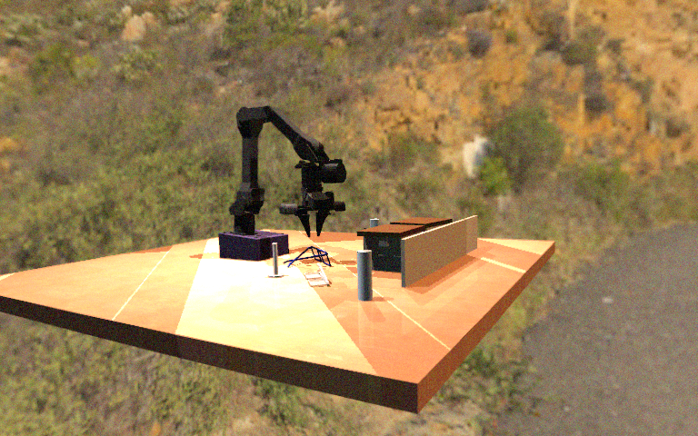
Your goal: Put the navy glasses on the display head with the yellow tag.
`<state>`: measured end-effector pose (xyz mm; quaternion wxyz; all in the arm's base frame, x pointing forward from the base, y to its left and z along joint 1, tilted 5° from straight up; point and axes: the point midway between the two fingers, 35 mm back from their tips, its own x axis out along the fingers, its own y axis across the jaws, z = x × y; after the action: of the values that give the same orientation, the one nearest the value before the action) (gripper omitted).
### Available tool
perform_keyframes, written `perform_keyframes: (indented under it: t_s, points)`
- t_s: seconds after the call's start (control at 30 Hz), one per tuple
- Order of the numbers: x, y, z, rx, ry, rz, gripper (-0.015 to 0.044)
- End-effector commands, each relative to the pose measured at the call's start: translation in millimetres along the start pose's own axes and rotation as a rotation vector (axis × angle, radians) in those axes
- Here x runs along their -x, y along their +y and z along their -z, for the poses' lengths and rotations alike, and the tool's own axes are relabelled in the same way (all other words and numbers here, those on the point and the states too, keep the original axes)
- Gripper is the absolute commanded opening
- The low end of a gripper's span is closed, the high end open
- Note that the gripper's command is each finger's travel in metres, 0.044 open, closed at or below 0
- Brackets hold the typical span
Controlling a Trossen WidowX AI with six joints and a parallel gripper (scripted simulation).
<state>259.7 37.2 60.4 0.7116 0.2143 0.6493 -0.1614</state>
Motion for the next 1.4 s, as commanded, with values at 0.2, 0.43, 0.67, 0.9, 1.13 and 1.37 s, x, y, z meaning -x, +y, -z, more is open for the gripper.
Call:
perform_keyframes:
  t_s: [0.2,0.43,0.67,0.9,1.13,1.37]
  points:
    - [-16.1,1.4,-0.6,-0.003,0.0,0.005,0.012]
    - [-27.8,2.7,-0.5,-0.003,0.0,0.004,0.012]
    - [-39.4,3.6,0.2,-0.003,0.001,0.004,0.012]
    - [-50.8,4.1,1.3,-0.003,0.001,0.004,0.012]
    - [-58.0,4.3,2.3,-0.003,0.001,0.004,0.012]
    - [-58.0,1.2,2.3,-0.003,0.001,0.005,0.012]
